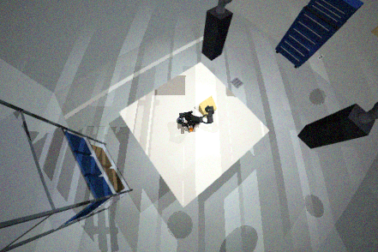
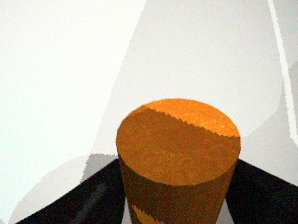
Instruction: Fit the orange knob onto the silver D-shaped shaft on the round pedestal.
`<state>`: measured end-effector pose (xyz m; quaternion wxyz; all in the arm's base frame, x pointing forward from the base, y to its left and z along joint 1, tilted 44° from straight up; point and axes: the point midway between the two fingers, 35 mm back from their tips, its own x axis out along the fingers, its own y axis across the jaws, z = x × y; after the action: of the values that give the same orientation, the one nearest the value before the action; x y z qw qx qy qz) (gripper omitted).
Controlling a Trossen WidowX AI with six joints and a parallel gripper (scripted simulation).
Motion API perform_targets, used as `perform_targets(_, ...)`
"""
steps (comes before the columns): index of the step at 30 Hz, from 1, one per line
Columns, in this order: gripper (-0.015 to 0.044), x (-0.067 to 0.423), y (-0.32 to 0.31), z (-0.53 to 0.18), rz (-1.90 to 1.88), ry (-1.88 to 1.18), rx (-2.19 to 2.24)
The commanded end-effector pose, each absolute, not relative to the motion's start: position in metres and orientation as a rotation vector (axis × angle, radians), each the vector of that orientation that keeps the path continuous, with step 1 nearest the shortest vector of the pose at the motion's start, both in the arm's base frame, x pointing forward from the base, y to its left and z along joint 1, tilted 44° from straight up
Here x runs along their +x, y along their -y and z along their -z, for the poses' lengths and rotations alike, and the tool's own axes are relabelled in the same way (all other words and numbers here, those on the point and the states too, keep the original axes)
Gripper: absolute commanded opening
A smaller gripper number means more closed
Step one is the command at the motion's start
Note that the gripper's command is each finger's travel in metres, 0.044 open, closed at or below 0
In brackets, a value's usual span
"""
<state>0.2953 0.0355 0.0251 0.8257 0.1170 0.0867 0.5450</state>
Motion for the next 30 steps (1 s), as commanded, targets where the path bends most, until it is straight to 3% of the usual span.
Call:
perform_targets(1,0.0179,0.2936,-0.0364,-0.0220,-1.165,-0.188,0.249)
perform_targets(30,0.0179,0.2946,-0.0316,-0.0211,-1.155,-0.175,0.257)
